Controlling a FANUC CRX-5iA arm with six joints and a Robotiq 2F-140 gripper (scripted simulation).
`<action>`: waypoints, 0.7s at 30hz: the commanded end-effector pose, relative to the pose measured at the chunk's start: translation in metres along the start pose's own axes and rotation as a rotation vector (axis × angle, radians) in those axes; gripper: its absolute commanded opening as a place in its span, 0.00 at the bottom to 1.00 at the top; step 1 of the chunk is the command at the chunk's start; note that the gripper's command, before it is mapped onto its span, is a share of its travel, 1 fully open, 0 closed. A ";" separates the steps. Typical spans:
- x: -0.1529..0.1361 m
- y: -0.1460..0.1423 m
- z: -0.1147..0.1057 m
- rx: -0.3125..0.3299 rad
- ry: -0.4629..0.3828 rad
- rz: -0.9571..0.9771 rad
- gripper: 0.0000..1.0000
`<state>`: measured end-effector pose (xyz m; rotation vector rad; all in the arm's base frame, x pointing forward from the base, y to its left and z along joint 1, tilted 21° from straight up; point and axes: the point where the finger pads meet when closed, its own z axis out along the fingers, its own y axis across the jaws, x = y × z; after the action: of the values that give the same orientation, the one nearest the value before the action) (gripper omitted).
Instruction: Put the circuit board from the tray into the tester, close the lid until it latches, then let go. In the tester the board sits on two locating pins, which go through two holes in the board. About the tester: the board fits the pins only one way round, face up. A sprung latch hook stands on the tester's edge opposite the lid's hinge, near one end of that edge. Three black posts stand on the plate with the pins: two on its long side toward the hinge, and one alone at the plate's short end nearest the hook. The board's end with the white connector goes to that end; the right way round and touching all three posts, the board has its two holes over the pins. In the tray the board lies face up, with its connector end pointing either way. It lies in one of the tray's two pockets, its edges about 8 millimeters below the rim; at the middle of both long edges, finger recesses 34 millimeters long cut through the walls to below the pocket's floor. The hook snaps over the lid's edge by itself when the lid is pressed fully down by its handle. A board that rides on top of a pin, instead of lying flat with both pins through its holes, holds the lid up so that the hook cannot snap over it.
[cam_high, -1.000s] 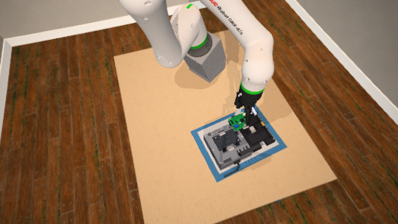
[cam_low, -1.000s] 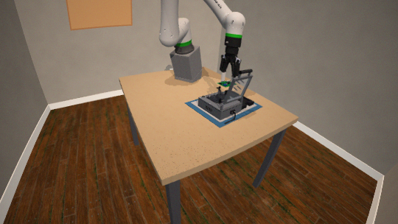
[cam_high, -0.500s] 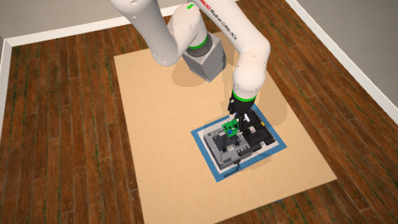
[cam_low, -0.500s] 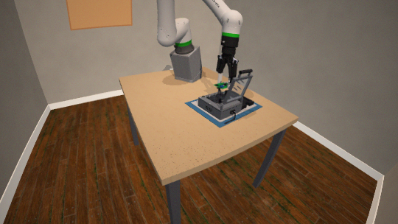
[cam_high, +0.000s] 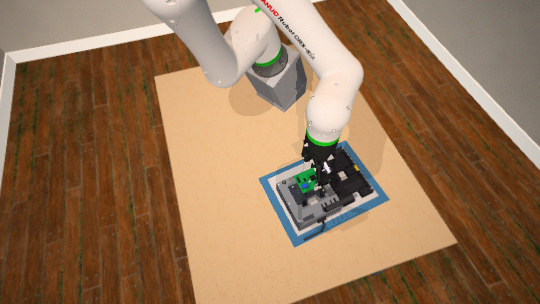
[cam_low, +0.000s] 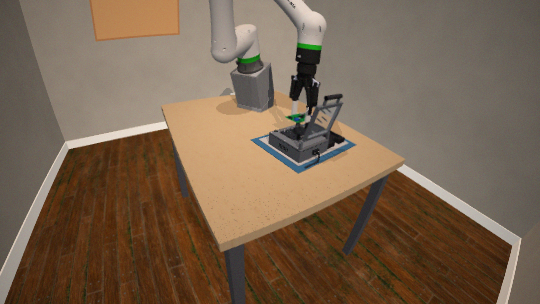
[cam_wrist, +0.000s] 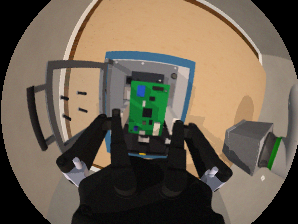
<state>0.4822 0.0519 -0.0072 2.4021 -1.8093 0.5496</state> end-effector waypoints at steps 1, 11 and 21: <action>0.005 -0.002 0.000 0.000 0.000 0.000 0.46; 0.015 -0.006 -0.001 0.000 0.000 0.000 0.46; 0.017 -0.006 -0.001 0.000 0.000 0.000 0.46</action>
<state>0.4915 0.0386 0.0004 2.4023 -1.8091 0.5488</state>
